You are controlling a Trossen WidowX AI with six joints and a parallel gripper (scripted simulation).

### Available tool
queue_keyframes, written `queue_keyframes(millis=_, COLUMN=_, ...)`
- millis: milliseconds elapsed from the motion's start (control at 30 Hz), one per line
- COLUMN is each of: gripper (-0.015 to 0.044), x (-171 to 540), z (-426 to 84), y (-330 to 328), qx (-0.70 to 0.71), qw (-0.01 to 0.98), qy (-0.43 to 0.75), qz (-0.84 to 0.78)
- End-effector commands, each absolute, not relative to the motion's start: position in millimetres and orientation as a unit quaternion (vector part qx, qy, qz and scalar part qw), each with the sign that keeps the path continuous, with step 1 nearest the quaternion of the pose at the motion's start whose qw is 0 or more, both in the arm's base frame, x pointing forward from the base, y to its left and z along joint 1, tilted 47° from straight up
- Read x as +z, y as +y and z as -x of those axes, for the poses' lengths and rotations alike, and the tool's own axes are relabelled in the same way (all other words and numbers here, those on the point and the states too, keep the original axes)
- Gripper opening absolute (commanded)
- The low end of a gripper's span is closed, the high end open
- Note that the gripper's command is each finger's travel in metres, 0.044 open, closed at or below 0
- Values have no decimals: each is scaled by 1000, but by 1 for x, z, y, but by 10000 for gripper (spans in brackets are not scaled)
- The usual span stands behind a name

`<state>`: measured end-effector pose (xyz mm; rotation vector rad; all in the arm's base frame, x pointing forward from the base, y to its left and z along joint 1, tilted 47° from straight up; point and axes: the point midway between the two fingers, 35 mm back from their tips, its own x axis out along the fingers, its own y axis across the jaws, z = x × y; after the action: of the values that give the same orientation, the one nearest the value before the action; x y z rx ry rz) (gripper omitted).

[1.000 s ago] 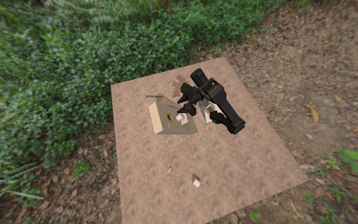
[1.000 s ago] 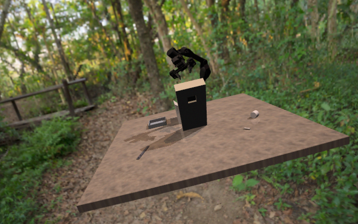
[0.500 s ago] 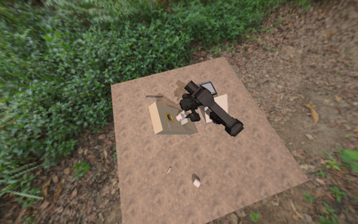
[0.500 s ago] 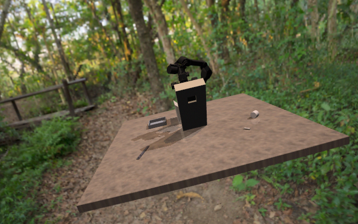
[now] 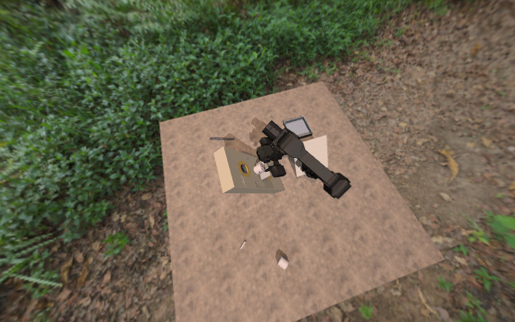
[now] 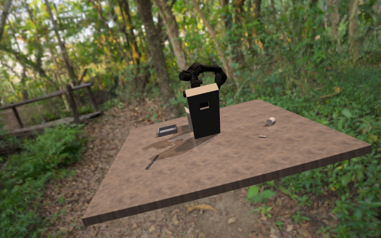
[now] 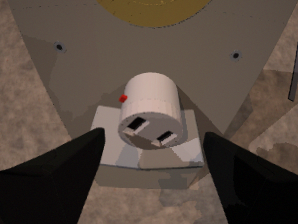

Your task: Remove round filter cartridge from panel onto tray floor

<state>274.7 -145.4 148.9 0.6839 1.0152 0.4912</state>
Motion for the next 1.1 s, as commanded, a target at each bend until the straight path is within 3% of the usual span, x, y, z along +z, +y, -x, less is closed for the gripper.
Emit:
queue_keyframes(millis=0, gripper=305, x=147, z=-277, y=-141, qx=228, qw=790, qy=470, qz=-320)
queue_keyframes(millis=500, gripper=305, x=134, z=-287, y=-124, qx=229, qw=790, qy=469, qz=-321)
queue_keyframes(millis=567, gripper=252, x=134, z=-286, y=-128, qx=229, qw=790, qy=471, qz=-318)
queue_keyframes(millis=867, gripper=192, x=134, z=-286, y=-128, qx=229, qw=790, qy=471, qz=-318)
queue_keyframes(millis=1067, gripper=35, x=137, z=-289, y=-130, qx=229, qw=790, qy=471, qz=-319)
